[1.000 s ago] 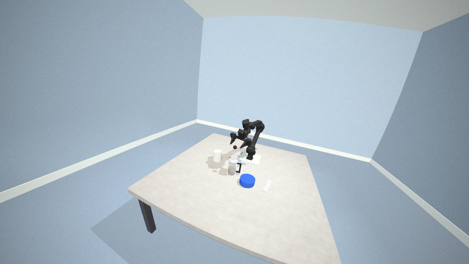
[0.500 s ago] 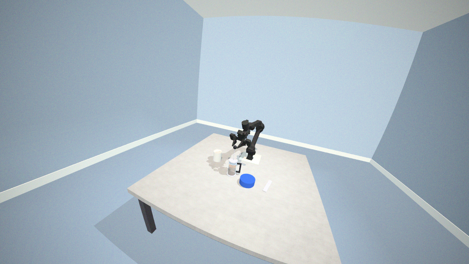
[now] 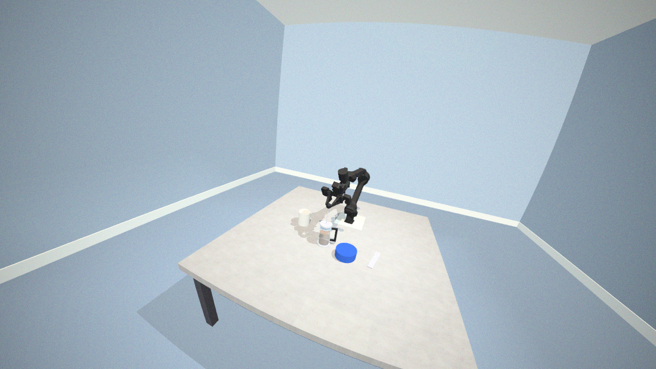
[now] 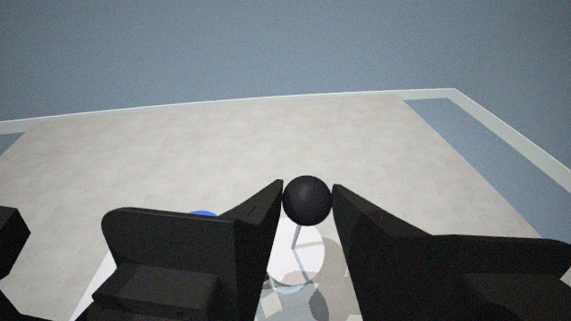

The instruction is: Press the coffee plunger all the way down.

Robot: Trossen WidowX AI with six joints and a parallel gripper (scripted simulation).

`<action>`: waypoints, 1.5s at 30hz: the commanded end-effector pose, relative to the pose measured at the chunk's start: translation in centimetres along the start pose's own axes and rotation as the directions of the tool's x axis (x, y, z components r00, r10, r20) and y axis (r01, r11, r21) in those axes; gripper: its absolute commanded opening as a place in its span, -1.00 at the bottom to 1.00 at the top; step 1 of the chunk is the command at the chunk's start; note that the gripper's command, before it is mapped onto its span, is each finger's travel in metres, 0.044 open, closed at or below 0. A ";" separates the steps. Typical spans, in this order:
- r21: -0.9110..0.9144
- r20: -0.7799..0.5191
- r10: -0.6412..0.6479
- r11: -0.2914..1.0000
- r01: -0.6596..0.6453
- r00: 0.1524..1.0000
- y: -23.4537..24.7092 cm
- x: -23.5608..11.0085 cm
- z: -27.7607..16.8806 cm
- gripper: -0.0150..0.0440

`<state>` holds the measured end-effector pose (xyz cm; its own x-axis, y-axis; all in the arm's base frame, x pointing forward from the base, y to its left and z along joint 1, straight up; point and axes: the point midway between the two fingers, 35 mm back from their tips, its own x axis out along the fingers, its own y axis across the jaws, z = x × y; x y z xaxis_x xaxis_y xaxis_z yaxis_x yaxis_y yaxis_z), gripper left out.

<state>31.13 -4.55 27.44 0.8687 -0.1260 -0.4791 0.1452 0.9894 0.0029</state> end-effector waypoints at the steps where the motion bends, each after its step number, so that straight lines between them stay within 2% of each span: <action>1: -0.002 -0.001 0.001 1.000 -0.001 1.000 0.0 0.4 -0.5 -0.08; 45: -0.002 -0.001 0.001 1.000 -0.001 1.000 0.0 4.7 -6.2 -0.08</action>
<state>32.58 -4.77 23.54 0.9090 -0.1320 -0.3954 0.1449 0.9894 0.0028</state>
